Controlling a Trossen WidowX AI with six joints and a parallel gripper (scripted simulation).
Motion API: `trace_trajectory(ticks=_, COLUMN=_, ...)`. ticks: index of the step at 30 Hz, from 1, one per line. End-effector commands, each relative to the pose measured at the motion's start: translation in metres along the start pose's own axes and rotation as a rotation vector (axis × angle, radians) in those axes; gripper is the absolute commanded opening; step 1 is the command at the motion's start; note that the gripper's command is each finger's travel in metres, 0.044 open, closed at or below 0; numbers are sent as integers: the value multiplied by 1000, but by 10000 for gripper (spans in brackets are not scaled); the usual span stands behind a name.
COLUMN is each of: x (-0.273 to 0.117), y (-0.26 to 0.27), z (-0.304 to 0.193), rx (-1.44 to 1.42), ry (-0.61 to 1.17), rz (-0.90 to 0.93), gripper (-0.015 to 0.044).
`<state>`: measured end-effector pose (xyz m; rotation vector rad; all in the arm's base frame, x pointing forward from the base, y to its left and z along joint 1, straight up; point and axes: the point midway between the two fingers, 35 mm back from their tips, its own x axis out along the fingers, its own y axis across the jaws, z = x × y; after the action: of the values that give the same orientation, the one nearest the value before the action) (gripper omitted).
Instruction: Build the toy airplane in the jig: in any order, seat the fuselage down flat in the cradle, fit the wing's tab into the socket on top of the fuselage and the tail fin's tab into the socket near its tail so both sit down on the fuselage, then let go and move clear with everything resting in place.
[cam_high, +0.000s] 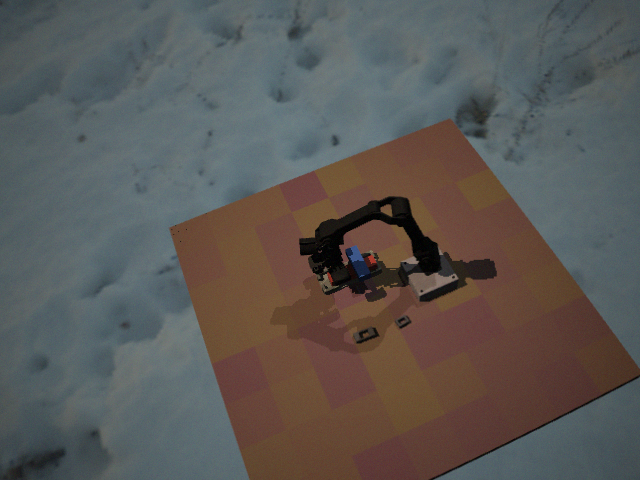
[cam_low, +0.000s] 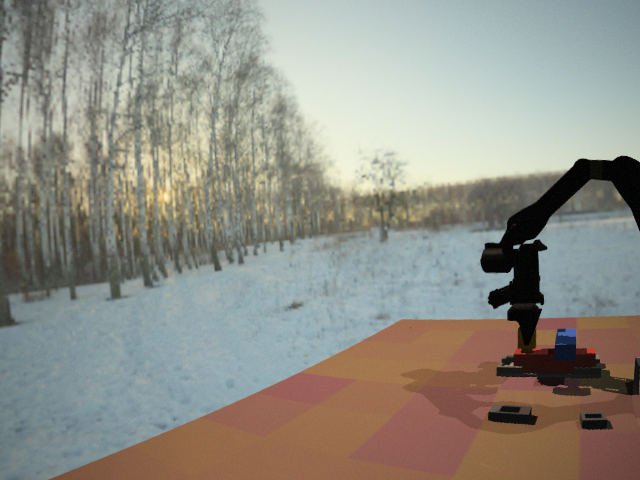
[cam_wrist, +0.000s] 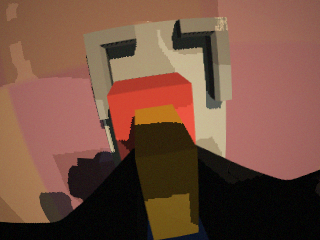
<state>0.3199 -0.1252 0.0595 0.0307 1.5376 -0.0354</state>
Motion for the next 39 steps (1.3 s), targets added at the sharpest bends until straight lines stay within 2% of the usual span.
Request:
trace_trajectory(ticks=1, x=0, y=0, z=0, rx=0, ry=0, rz=0, gripper=78)
trace_trajectory(ticks=5, x=0, y=0, z=0, rx=0, ry=0, rz=0, gripper=51)
trace_trajectory(ticks=7, x=0, y=0, z=0, rx=0, ry=0, rz=0, gripper=0)
trace_trajectory(ticks=10, x=0, y=0, z=0, rx=0, ry=0, rz=0, gripper=0)
trace_trajectory(ticks=20, x=0, y=0, z=0, rx=0, ry=0, rz=0, gripper=260)
trace_trajectory(ticks=29, x=-2, y=0, z=0, rx=0, ry=0, rz=0, gripper=260)
trace_trajectory(ticks=35, x=-81, y=0, z=1, rx=-4, ry=-2, rz=-2, gripper=260)
trace_trajectory(ticks=39, x=-91, y=0, z=1, rx=-5, ry=-2, rz=-3, gripper=260)
